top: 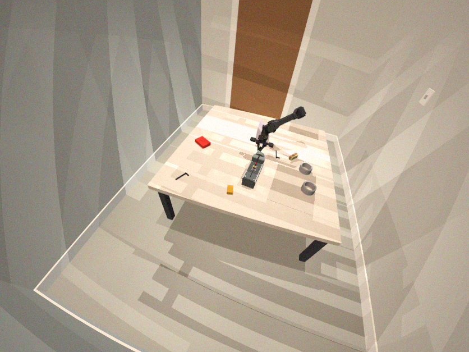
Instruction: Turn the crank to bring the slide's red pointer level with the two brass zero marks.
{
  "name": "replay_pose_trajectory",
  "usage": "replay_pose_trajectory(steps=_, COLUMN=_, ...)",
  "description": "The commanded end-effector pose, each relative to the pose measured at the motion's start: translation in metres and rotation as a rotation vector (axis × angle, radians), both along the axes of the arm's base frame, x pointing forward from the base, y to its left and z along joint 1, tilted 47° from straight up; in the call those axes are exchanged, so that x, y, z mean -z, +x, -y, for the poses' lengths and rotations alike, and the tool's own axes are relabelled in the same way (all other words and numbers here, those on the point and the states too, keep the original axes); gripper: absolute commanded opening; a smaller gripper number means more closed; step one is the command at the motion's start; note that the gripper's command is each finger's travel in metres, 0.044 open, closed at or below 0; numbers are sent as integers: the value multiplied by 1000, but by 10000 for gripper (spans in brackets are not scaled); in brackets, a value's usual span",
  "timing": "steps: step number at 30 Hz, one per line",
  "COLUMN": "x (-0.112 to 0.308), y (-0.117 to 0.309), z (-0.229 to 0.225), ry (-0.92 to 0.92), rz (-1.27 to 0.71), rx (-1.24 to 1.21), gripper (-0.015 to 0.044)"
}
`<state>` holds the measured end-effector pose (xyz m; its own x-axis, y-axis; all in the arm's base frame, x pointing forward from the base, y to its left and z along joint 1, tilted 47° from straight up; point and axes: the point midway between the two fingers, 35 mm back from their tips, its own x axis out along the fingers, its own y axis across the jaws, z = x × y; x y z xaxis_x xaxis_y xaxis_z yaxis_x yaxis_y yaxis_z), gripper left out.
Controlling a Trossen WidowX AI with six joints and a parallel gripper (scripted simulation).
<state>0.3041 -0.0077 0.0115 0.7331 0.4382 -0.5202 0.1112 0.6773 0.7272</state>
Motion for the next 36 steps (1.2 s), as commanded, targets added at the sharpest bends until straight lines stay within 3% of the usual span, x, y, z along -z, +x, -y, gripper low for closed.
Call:
replay_pose_trajectory(steps=1, x=9, y=0, z=0, ry=-6, rz=-18, rx=8, gripper=0)
replay_pose_trajectory(steps=36, x=28, y=3, z=-45, ry=-3, rz=-18, rx=8, gripper=0)
